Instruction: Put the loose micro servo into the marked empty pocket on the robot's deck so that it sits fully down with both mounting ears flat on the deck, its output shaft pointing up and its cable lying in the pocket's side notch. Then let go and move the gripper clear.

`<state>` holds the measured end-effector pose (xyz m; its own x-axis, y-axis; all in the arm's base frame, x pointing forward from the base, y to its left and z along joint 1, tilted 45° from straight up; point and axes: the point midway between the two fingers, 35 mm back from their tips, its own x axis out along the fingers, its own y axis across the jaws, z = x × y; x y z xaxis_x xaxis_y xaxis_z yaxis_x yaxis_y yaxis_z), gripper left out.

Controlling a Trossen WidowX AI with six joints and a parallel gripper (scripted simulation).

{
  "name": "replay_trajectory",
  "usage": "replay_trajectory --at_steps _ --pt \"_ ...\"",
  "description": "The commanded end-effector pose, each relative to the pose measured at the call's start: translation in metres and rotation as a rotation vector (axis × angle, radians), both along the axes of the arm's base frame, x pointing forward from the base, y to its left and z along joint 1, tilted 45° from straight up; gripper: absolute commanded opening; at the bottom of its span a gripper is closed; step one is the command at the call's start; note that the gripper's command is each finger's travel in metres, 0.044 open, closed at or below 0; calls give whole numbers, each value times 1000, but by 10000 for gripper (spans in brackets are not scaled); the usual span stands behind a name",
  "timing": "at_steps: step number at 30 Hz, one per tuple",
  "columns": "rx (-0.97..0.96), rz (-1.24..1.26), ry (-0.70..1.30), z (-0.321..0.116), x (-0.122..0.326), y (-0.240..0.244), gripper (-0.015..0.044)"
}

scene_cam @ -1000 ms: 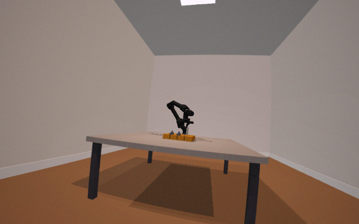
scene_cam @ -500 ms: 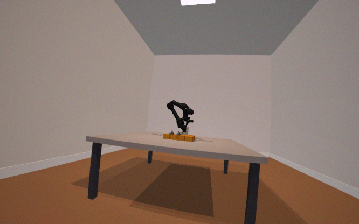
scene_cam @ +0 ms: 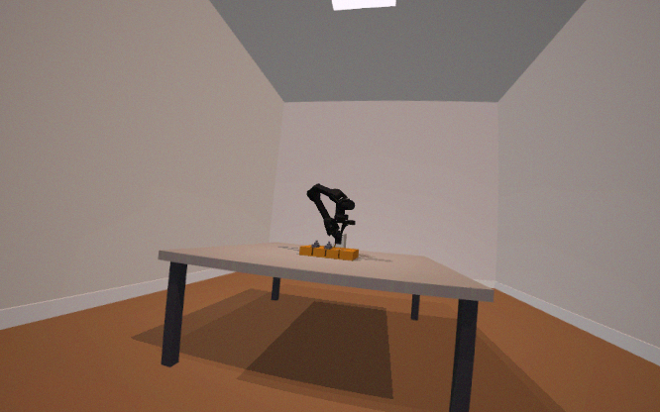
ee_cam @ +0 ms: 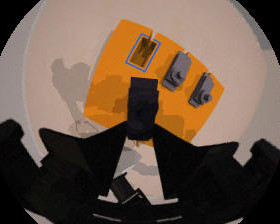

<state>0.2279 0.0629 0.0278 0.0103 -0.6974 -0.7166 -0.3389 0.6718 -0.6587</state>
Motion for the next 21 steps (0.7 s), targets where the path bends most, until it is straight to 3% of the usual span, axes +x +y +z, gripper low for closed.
replay_trajectory --at_steps 1,21 --pt "3 9 -5 1 9 2 0" --pt "6 50 34 -30 10 35 0"
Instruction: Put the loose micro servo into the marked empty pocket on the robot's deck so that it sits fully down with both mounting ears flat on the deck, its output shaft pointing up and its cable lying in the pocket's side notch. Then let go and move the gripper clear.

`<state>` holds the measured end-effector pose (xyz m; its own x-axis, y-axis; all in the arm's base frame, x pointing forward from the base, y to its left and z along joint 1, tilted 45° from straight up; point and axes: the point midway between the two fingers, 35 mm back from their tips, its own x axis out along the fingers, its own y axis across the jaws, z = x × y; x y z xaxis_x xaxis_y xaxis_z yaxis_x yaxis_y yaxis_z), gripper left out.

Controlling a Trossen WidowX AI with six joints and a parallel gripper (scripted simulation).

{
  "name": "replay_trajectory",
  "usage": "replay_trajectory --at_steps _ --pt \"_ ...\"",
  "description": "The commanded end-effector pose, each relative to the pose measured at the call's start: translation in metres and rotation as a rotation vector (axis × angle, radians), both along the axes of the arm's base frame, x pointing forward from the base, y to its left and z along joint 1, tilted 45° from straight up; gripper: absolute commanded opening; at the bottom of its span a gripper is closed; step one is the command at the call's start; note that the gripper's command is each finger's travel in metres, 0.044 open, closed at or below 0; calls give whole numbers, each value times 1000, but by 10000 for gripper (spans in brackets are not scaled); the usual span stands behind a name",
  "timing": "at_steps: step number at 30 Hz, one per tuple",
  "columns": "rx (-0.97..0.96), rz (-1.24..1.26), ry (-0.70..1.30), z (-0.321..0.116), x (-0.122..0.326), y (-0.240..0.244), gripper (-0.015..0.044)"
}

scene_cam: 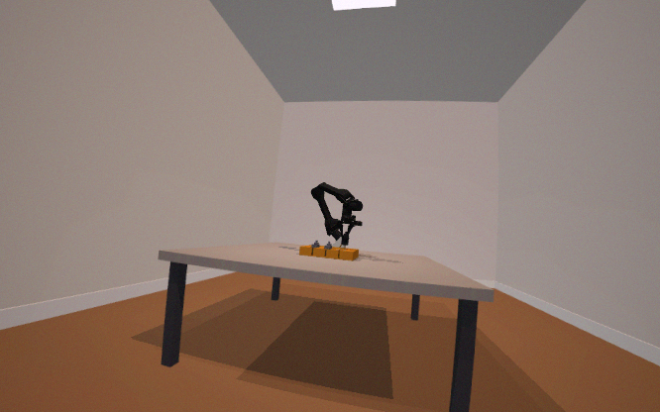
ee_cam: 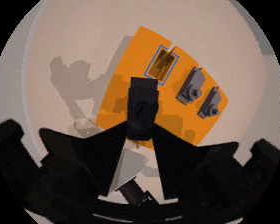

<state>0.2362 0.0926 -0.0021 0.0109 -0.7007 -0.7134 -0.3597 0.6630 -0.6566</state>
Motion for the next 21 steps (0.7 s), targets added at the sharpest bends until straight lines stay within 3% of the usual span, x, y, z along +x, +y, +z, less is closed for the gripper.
replay_trajectory --at_steps 1,21 --pt "10 55 39 0 2 5 0" --pt "-1 551 522 0 2 5 0"
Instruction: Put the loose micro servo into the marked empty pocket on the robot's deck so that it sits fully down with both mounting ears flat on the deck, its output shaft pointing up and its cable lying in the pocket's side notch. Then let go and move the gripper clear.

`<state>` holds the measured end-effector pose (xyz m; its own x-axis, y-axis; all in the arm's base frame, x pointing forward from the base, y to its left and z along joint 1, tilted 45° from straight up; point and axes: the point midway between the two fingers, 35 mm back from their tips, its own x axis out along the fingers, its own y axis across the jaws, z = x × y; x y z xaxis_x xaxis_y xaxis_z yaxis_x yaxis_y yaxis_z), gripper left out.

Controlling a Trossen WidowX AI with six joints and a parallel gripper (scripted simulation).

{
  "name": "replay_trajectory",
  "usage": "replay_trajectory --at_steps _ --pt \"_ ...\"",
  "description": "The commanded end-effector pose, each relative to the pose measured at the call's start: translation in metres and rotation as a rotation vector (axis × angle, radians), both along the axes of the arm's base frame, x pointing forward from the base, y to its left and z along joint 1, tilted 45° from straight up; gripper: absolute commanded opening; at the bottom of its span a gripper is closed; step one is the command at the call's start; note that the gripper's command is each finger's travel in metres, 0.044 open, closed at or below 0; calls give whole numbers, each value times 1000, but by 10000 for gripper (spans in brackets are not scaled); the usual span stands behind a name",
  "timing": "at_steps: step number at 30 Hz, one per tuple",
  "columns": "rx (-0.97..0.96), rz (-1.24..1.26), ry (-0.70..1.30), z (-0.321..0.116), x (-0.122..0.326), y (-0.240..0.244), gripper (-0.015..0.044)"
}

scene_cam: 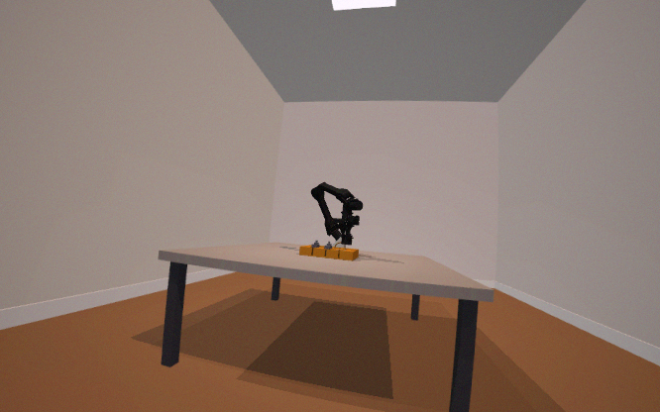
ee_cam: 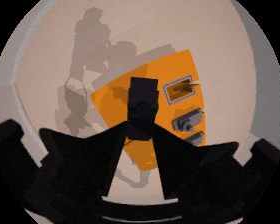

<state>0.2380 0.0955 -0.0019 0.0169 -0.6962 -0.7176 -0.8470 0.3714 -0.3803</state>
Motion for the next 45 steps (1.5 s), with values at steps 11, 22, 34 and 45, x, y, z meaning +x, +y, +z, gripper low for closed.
replay_trajectory --at_steps 11,22,34,45 --pt "-4 359 340 0 0 2 0" --pt "-12 630 603 0 0 2 0" --pt "-20 927 890 0 0 2 0" --pt "-28 1198 1152 0 0 2 0"
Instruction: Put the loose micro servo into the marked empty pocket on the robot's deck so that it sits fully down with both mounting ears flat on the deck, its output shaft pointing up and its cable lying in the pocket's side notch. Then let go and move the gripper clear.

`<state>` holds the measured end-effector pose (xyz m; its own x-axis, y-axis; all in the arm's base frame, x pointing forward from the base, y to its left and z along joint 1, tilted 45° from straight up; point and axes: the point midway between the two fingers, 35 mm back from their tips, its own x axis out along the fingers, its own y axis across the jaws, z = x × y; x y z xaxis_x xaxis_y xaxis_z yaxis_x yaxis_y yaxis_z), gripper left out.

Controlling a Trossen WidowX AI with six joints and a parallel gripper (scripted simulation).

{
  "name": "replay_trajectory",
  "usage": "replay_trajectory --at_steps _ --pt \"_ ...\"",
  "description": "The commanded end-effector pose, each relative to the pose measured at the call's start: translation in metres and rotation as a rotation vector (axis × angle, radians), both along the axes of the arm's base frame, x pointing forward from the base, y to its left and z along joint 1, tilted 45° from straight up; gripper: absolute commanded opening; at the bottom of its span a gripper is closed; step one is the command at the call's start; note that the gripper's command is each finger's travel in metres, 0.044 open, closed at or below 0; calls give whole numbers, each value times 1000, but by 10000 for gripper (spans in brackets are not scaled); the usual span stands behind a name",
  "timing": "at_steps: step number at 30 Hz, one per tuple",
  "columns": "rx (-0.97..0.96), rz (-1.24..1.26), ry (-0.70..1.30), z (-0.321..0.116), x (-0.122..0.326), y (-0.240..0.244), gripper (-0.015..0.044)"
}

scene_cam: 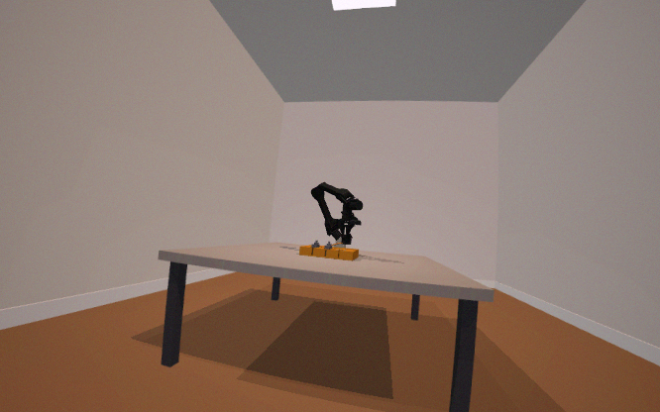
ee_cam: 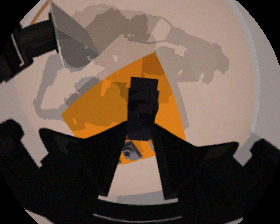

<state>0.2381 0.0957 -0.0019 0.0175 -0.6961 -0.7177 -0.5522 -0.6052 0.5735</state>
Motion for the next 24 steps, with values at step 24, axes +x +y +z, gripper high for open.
replay_trajectory --at_steps 24 --pt "-6 395 376 0 10 2 0"
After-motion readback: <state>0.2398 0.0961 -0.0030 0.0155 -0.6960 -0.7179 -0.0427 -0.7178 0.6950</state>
